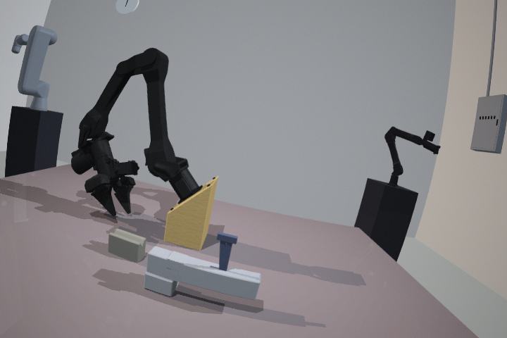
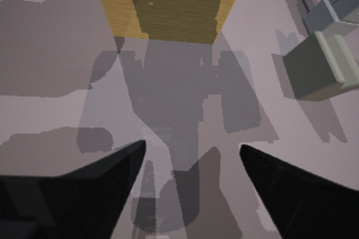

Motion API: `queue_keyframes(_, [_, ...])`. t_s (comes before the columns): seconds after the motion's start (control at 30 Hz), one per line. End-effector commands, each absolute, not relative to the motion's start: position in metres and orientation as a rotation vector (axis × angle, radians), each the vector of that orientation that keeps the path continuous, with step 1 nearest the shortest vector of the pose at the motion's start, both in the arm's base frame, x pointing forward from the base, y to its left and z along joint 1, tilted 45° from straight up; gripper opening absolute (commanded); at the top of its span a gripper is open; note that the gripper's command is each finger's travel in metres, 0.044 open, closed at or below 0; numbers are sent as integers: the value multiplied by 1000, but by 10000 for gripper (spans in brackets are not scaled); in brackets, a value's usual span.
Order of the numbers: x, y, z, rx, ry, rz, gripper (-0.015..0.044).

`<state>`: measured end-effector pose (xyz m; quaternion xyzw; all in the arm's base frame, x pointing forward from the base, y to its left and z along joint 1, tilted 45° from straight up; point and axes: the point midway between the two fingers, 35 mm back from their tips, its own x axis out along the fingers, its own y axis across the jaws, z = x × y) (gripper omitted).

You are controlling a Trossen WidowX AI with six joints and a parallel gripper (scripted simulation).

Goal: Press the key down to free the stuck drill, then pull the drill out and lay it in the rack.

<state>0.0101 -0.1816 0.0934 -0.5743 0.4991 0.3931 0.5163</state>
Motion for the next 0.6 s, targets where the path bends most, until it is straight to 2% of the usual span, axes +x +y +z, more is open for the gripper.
queue_keyframes(0.0, [10, -182, 93, -1379, 1199, 944, 374])
queue_keyframes(0.3, [12, -183, 94, -1399, 1189, 969, 137])
queue_keyframes(0.47, [35, -195, 97, -1613, 1063, 1236, 6])
queue_keyframes(0.57, [58, -203, 99, -1785, 933, 1454, 0])
